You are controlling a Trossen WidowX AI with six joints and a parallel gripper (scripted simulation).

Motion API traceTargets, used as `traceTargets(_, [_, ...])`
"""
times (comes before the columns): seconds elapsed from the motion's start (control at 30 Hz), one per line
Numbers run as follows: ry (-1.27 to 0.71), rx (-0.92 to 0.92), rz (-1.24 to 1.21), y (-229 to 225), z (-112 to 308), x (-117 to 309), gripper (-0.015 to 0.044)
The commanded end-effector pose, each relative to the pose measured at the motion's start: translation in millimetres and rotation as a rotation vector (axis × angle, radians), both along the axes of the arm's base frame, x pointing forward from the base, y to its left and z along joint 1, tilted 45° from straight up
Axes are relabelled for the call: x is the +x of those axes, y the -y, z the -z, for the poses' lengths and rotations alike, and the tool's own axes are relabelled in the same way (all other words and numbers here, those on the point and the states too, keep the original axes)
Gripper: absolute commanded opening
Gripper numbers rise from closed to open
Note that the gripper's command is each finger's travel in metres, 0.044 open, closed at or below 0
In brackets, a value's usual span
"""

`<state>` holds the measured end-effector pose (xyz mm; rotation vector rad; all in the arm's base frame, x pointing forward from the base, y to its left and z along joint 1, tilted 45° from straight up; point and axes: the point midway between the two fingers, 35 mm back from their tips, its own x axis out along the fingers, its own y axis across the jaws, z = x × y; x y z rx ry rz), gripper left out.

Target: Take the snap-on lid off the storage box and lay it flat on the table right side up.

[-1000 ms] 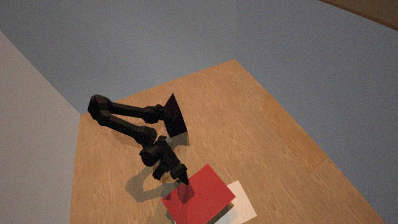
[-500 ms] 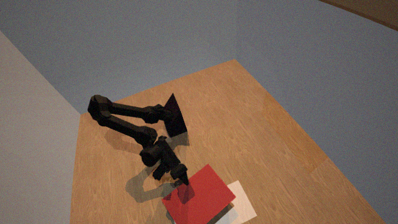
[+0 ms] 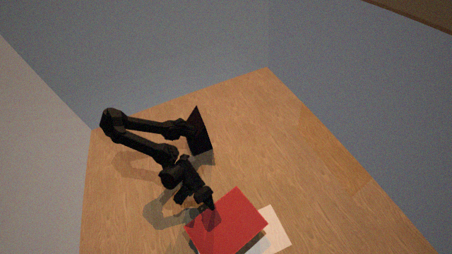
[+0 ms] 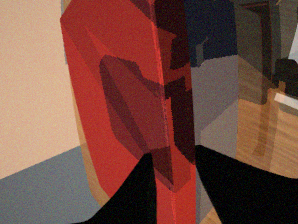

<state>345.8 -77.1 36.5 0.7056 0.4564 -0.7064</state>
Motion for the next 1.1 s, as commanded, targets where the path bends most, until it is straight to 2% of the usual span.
traceTargets(0.0, [0.001,0.0,0.001,0.0,-0.1,0.9,0.0])
traceTargets(1.07, [0.001,0.001,0.002,-29.0,-27.9,12.3,0.0])
